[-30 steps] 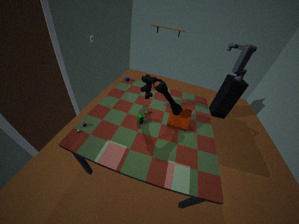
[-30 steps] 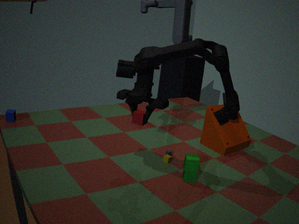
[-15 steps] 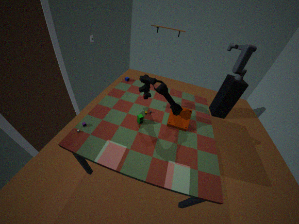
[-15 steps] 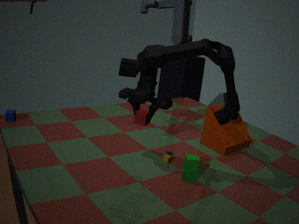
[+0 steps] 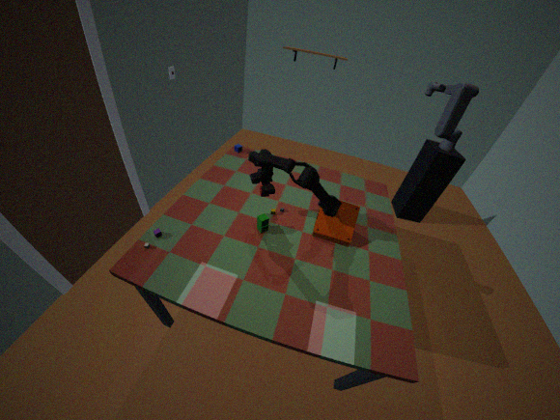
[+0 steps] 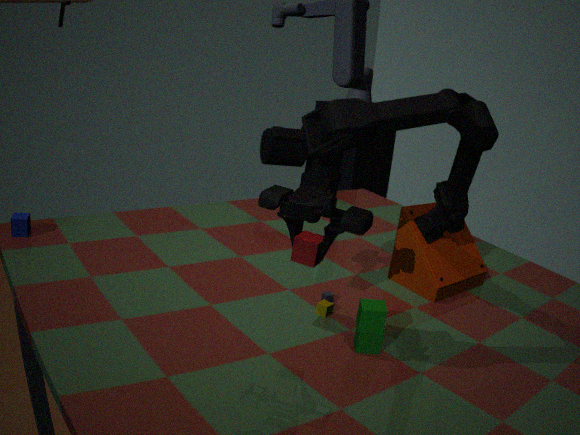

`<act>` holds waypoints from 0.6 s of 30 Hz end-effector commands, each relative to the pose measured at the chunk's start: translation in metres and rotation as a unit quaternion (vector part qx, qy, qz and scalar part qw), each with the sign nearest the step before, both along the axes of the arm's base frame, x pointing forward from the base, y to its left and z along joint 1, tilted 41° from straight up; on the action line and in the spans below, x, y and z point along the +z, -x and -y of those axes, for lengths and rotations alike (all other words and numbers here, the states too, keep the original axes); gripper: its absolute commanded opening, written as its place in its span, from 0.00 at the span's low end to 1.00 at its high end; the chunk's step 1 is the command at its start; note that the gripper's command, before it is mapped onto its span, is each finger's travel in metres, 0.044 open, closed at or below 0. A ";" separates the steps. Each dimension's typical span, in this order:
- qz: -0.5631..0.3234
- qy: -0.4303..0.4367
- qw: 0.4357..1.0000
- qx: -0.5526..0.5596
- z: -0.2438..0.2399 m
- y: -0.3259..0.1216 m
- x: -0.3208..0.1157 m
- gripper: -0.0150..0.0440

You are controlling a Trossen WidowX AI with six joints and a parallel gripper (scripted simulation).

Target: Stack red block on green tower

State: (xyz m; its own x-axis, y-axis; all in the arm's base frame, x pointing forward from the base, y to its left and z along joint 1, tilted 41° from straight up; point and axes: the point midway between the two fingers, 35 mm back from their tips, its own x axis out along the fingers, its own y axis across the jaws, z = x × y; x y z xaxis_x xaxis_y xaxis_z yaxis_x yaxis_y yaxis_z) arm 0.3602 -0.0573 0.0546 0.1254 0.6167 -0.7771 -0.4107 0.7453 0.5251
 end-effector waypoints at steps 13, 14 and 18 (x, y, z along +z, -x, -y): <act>-0.002 -0.016 1.000 0.000 -0.087 0.019 0.066 0.25; -0.002 -0.018 1.000 0.000 -0.092 0.021 0.069 0.25; -0.002 -0.022 1.000 0.001 -0.107 0.030 0.081 0.25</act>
State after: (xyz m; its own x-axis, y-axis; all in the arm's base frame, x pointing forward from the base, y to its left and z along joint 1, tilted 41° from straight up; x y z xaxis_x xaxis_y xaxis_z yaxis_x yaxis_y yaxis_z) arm 0.3387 0.0367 0.1273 0.1249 0.6413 -0.7570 -0.4168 0.7263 0.5466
